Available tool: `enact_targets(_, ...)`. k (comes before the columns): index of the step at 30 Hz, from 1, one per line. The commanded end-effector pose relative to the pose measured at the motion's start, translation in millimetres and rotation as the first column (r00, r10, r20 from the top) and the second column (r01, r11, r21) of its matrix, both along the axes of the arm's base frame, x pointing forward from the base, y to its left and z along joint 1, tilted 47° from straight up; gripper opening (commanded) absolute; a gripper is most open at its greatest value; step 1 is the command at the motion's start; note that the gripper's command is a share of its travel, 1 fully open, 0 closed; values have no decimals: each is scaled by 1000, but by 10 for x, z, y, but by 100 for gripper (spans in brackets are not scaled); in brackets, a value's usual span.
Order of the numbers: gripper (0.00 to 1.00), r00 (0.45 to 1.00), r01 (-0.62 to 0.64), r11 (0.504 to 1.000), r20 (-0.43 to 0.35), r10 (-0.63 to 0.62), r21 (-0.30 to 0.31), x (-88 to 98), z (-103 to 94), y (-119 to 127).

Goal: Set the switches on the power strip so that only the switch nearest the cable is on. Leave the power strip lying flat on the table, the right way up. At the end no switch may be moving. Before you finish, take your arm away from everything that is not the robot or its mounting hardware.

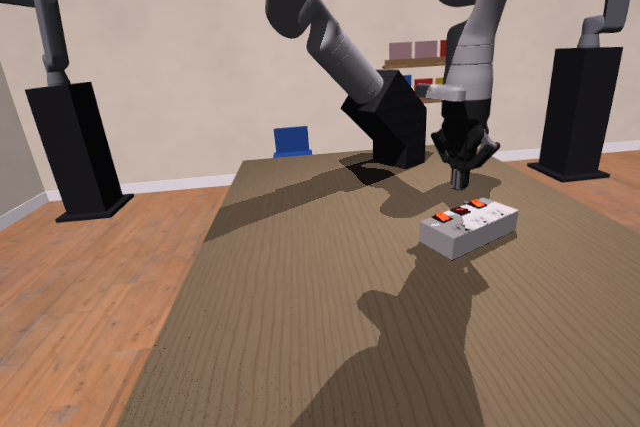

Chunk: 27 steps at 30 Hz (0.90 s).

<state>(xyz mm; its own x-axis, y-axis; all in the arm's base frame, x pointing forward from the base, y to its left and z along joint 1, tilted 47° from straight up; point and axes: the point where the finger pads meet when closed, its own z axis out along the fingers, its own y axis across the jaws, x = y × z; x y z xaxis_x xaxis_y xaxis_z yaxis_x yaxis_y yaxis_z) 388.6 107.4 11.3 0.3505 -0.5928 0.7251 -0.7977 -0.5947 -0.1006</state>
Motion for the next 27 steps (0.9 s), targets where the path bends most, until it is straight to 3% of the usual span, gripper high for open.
enact_targets(1,0,1000,-1,1000,1,1,1,2,7,10)
enact_targets(16,0,1000,-1,1000,1,1,1,3,12,8)
enact_targets(22,0,1000,-2,1000,1,2,2,84,403,-176)
enact_targets(27,0,1000,-2,1000,2,2,1,89,435,-193)
